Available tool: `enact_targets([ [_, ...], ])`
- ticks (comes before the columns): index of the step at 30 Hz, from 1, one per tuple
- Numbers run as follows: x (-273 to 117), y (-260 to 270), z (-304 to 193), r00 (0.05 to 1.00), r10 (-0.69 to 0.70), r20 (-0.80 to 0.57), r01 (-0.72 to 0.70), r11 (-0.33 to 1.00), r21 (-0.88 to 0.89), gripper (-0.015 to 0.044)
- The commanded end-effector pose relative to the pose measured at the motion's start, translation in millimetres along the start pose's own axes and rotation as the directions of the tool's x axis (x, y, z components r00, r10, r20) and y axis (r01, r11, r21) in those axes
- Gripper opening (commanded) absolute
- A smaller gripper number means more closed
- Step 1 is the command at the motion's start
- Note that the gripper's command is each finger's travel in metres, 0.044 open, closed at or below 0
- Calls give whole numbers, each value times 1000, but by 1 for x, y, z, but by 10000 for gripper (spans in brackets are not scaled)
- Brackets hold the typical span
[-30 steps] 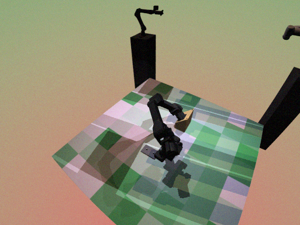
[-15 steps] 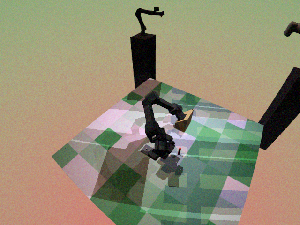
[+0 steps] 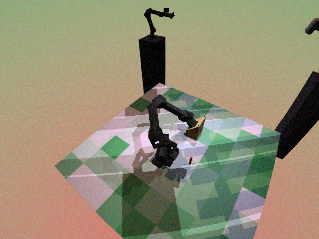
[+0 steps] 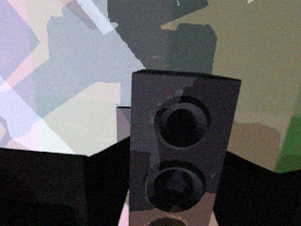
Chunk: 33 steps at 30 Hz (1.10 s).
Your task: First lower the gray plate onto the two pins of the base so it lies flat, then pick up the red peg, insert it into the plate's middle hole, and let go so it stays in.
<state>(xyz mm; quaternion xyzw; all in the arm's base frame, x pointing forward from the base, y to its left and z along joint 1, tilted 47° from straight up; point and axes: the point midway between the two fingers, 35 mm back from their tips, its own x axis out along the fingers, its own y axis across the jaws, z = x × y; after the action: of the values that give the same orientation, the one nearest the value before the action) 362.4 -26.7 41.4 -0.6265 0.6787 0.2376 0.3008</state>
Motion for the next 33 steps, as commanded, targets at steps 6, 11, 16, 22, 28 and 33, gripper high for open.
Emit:
enact_targets([
  [6,12,6,-26,1000,-7,-9,7,1000,-17,0],
  [11,19,10,-40,1000,-7,-14,6,1000,-27,0],
  [16,26,16,-54,1000,-5,-21,4,999,-37,0],
  [22,29,18,-58,1000,-5,-23,4,999,-40,0],
  [28,29,18,-58,1000,-5,-23,4,999,-40,0],
  [33,29,18,-58,1000,-5,-23,4,999,-40,0],
])
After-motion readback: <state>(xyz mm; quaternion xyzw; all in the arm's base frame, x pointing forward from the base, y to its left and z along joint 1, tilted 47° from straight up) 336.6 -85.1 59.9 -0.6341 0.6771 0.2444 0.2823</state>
